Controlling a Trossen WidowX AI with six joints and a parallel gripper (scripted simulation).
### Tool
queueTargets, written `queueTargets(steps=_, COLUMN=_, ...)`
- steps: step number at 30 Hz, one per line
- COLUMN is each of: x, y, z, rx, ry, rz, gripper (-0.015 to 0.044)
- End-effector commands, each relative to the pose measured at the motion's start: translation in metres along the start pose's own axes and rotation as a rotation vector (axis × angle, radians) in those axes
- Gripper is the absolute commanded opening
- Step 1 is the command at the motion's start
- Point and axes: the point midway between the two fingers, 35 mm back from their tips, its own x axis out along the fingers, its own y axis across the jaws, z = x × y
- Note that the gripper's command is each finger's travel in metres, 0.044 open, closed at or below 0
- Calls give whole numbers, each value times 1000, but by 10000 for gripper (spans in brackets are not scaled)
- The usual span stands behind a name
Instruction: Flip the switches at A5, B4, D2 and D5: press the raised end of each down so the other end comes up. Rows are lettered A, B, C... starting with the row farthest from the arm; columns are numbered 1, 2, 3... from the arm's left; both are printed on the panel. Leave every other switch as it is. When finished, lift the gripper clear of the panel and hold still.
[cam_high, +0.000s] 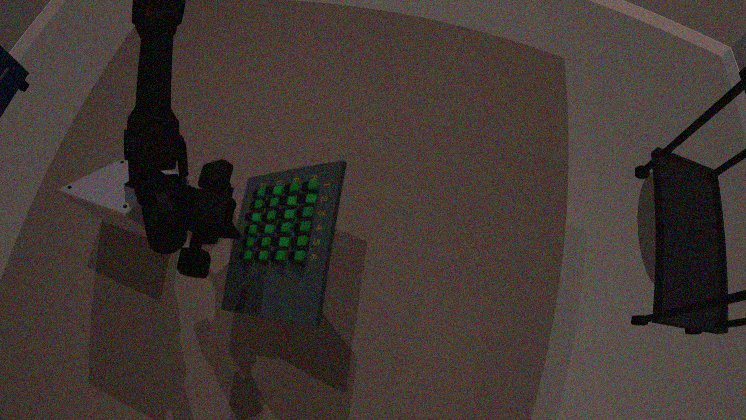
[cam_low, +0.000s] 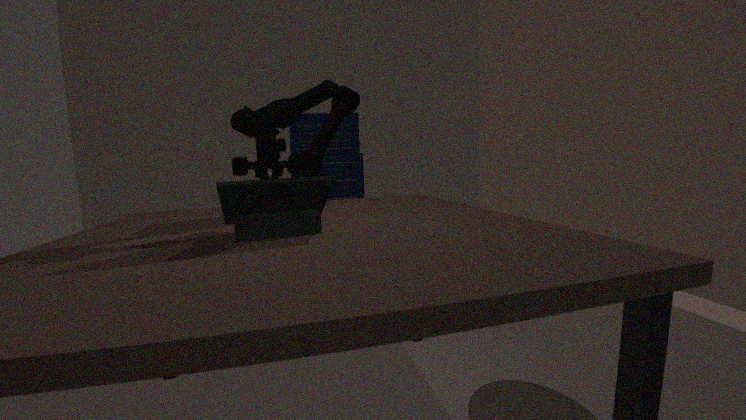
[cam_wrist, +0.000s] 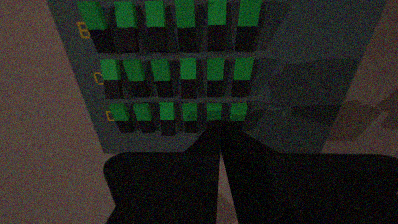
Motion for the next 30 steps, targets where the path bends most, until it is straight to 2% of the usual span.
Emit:
queueTargets(steps=1, x=8, y=2, z=-2, rx=8, ry=4, rz=8, gripper=0)
queueTargets(steps=16, x=25, y=2, z=-1, rx=8, ry=3, rz=8, gripper=0)
queueTargets(steps=30, x=26, y=2, z=-1, rx=8, ry=3, rz=8, gripper=0)
